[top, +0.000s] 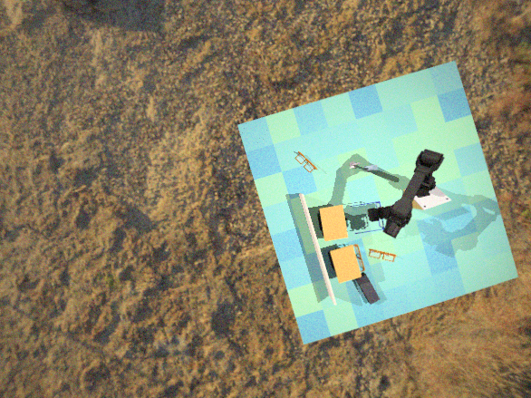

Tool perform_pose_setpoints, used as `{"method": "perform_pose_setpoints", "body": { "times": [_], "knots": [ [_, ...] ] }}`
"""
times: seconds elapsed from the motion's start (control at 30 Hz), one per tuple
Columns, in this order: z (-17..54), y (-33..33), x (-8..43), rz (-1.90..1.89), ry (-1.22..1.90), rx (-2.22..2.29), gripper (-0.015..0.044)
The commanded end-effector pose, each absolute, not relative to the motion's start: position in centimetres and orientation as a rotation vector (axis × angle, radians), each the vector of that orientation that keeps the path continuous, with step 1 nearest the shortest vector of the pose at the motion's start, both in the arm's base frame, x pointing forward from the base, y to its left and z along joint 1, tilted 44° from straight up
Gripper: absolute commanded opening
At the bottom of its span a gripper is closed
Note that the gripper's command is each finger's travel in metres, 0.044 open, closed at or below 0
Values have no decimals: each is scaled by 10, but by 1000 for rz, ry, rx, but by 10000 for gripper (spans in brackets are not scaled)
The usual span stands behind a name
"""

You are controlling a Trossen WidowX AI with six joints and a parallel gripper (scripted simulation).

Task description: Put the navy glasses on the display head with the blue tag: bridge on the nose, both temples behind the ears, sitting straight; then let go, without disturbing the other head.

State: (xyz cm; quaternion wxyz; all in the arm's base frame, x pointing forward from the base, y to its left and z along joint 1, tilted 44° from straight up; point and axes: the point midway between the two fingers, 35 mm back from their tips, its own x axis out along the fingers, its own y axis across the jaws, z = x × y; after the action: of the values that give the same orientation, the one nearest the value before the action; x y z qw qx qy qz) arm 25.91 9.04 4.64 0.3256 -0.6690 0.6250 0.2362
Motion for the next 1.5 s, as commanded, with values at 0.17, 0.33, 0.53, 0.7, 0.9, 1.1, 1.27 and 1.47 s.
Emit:
{"method": "perform_pose_setpoints", "body": {
  "times": [0.17,0.33,0.53,0.7,0.9,1.1,1.27,1.47],
  "knots": [
    [39,84,259,620,1641,-1762,0],
    [36,81,260,620,1641,-1762,0],
    [33,77,260,620,1641,-1762,0],
    [32,75,260,620,1641,-1762,0],
    [32,75,264,620,1641,-1762,0],
    [33,75,271,620,1636,-1763,0],
    [33,74,276,622,1625,-1764,0],
    [34,74,283,621,1623,-1764,0]
  ]
}}
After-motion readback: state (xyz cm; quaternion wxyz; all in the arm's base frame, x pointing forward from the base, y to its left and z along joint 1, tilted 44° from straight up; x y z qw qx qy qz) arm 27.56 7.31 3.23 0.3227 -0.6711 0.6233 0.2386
